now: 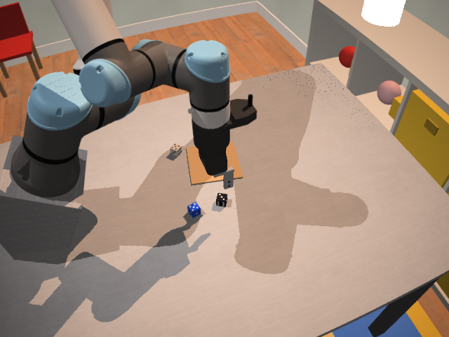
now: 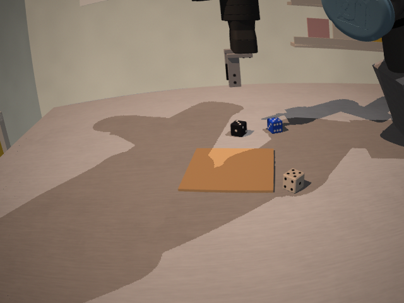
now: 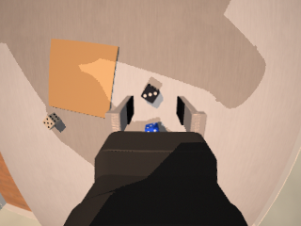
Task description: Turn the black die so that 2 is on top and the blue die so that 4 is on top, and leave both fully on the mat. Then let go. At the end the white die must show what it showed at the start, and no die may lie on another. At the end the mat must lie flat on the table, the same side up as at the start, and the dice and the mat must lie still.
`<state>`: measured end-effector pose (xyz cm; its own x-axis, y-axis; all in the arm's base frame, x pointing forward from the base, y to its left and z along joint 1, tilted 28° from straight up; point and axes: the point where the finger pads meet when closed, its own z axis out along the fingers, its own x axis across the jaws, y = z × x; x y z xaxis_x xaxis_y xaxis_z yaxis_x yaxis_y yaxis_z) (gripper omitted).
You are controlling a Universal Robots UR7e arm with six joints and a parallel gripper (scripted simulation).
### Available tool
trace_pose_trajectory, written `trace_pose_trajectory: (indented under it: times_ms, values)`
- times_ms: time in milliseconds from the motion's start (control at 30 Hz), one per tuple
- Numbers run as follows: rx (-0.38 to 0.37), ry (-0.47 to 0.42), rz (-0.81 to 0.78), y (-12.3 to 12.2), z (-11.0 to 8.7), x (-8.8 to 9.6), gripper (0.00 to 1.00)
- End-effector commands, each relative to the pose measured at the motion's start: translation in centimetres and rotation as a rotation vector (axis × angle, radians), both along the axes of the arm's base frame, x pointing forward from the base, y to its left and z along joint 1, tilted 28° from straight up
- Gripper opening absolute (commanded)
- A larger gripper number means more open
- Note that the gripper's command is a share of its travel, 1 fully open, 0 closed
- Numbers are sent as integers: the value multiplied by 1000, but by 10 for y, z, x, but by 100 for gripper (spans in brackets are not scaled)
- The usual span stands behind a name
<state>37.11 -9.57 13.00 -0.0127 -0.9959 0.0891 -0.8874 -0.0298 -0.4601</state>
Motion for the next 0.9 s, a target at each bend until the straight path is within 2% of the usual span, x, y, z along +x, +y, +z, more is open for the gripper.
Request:
trace_pose_trajectory:
  times_ms: [0,300,867]
  values:
    - [-1,-1,0,1,6,12,100]
    - [-1,-1,0,2,14,26,100]
    - [-1,-1,0,2,14,27,100]
